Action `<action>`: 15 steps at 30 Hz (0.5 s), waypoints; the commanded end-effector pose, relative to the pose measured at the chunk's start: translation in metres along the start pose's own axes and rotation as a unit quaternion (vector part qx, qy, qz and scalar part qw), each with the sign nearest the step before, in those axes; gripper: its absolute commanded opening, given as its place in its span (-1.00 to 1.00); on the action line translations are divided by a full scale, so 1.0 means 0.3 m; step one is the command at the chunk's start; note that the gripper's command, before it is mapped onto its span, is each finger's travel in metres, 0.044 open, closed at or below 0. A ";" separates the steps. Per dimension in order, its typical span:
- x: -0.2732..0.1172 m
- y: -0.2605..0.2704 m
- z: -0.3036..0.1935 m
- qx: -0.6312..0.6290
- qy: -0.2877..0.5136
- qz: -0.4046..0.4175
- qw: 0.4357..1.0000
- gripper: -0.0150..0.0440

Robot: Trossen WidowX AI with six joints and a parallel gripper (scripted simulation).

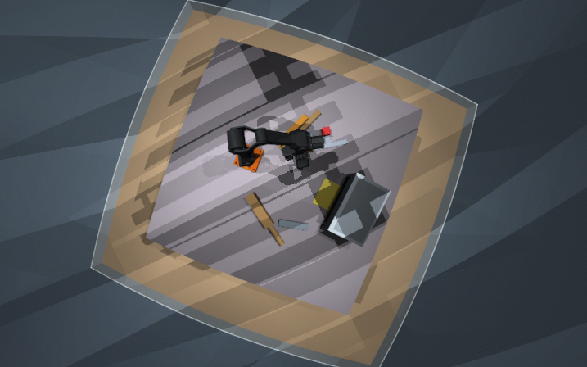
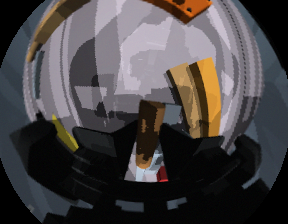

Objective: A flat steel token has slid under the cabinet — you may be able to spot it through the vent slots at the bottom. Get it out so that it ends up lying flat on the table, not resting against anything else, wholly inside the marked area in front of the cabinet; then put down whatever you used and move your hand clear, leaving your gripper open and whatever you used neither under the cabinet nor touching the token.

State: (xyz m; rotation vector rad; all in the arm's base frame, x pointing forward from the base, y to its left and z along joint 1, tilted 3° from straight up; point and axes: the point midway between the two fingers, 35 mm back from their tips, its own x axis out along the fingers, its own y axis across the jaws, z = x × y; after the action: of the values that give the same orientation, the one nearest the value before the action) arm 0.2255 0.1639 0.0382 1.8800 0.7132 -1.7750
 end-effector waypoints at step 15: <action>-0.001 -0.013 -0.003 -0.081 0.002 -0.007 0.997 -0.49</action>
State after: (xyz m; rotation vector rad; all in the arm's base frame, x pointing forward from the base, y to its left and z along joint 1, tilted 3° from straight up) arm 0.2251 0.1642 0.0382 1.7991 0.8032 -1.6929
